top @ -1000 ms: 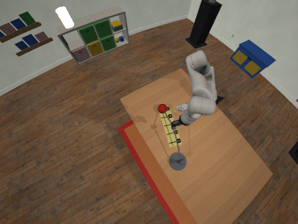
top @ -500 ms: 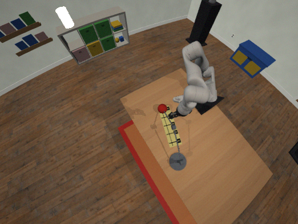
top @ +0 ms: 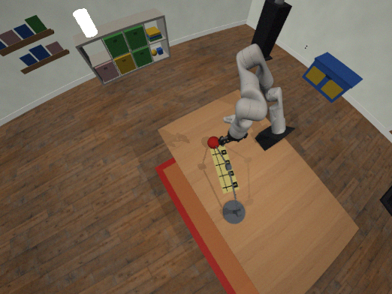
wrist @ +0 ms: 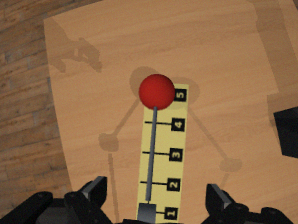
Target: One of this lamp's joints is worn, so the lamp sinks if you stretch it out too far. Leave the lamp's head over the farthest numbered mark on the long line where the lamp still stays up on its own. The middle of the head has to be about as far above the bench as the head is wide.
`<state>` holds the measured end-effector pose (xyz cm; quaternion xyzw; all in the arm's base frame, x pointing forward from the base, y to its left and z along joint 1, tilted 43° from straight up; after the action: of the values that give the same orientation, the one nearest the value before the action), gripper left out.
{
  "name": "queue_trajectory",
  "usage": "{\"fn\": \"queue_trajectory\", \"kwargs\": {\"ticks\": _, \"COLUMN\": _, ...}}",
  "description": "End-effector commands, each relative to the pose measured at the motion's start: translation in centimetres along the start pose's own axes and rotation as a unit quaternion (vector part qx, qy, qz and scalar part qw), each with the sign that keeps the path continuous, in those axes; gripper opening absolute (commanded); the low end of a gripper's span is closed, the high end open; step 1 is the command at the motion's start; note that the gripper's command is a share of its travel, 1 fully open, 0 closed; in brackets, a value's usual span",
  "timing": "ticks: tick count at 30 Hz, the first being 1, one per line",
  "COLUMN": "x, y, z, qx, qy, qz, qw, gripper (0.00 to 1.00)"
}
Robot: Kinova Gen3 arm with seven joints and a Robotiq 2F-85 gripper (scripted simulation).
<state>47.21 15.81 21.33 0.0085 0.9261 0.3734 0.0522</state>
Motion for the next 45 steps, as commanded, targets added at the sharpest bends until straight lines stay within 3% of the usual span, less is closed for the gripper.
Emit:
{"fn": "queue_trajectory", "kwargs": {"ticks": 1, "x": 0.0, "y": 0.3, "z": -1.4, "qx": -0.003, "qy": -0.004, "qz": -0.002, "qw": 1.0, "gripper": 1.0}}
{"fn": "queue_trajectory", "kwargs": {"ticks": 14, "x": 0.8, "y": -0.1, "z": -7.1, "qx": 0.0, "qy": 0.0, "qz": -0.001, "qw": 1.0, "gripper": 1.0}}
{"fn": "queue_trajectory", "kwargs": {"ticks": 33, "x": 0.5, "y": 0.6, "z": -10.0, "qx": 0.003, "qy": 0.006, "qz": 0.001, "qw": 1.0, "gripper": 1.0}}
{"fn": "queue_trajectory", "kwargs": {"ticks": 45, "x": 0.6, "y": 0.5, "z": -10.3, "qx": -0.078, "qy": 0.001, "qz": -0.014, "qw": 0.997, "gripper": 1.0}}
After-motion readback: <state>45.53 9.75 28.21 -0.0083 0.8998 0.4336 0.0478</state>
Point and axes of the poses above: the point where the finger pads meet when closed, its own y axis back along the fingers, its own x axis across the jaws, z = x × y, the point moved 3 cm from there along y, back along the fingers, and after that the axes turned 6 degrees about y, right-handed, at the moved point
